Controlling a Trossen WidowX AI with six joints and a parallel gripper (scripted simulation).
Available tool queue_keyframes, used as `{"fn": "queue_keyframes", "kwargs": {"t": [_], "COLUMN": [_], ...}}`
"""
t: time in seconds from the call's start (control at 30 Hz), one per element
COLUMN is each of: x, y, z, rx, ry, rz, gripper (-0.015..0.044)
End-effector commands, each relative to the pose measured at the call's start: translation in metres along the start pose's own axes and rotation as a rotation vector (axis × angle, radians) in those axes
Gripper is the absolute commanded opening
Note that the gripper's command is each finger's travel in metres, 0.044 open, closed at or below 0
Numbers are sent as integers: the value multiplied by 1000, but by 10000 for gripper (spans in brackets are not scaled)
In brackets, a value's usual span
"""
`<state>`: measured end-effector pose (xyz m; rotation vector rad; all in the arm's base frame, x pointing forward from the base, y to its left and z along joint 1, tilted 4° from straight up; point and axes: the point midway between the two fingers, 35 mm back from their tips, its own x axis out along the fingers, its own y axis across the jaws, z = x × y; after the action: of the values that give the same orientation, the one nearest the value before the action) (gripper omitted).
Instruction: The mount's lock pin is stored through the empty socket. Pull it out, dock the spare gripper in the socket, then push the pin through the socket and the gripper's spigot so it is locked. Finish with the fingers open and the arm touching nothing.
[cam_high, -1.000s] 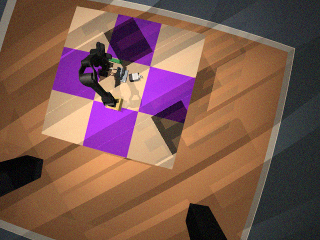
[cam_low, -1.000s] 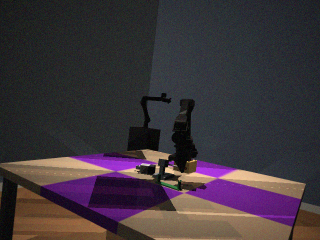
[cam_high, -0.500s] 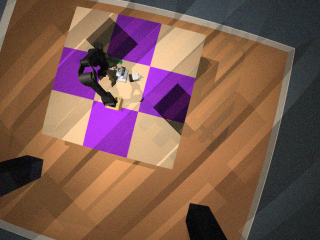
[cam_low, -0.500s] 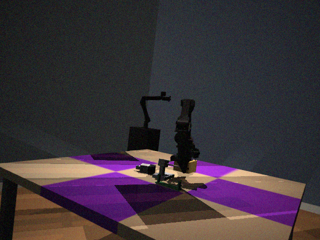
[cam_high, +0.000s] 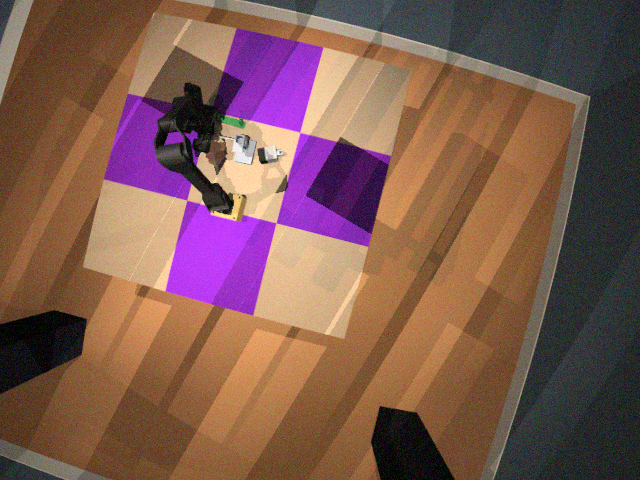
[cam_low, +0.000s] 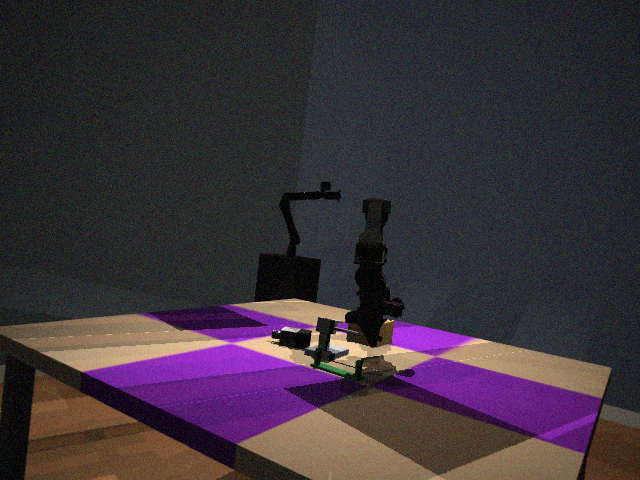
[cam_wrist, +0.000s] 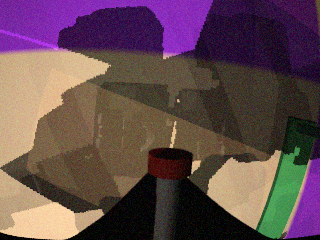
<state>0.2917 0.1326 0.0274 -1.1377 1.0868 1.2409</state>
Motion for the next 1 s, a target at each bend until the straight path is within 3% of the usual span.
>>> {"fn": "queue_keyframes", "kwargs": {"t": [0.0,0.97], "x": [0,-2], "y": [-2,-2], "z": [4,29], "rx": [3,6], "ry": [5,10], "rz": [-2,13], "gripper": [0,0]}}
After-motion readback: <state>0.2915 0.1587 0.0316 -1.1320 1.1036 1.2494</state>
